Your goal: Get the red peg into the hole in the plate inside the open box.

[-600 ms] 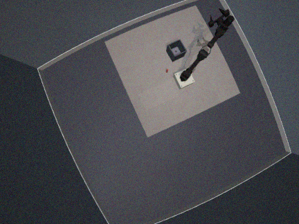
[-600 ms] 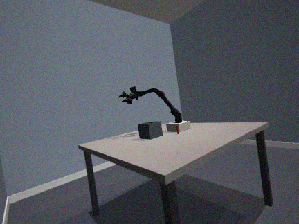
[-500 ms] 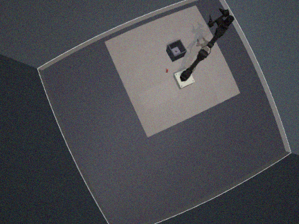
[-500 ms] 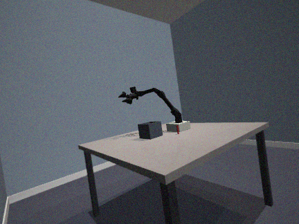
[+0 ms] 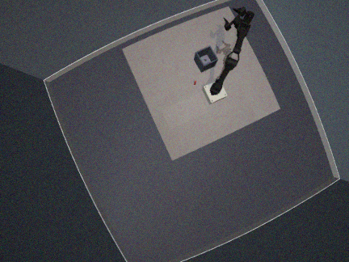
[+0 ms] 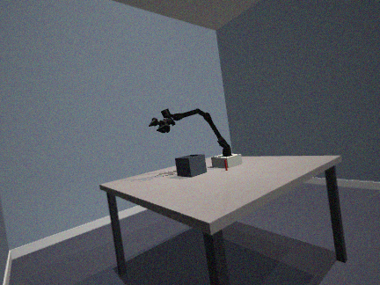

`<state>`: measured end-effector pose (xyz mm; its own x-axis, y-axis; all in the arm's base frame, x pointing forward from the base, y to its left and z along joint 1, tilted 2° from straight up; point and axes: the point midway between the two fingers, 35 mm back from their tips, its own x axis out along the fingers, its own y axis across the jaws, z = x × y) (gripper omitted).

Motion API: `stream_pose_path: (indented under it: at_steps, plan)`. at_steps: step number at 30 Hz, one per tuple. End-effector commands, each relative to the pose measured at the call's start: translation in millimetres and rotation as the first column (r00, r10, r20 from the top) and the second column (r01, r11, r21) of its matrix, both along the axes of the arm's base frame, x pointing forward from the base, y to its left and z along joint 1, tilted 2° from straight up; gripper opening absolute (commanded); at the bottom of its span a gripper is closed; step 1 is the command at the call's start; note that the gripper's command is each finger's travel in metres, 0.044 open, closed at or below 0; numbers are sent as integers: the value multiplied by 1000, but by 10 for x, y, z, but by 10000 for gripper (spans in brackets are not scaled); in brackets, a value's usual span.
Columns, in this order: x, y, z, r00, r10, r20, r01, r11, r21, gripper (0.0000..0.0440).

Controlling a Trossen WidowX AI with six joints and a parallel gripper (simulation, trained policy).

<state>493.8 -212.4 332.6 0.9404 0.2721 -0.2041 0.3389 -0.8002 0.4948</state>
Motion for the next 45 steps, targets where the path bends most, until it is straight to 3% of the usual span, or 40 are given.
stream_pose_path:
  at_steps: [1,10,19,33,45]
  plan:
    - [36,326,-58,999,25,-46,-24,999,27,436]
    - [-29,1370,-219,974,143,-178,-131,988,81,432]
    - [-363,2345,-459,905,276,-325,-251,961,116,424]
    - [-1297,3518,-869,722,440,-534,-465,880,97,409]
    - [-2227,3956,-1274,547,475,-689,-649,760,8,397]
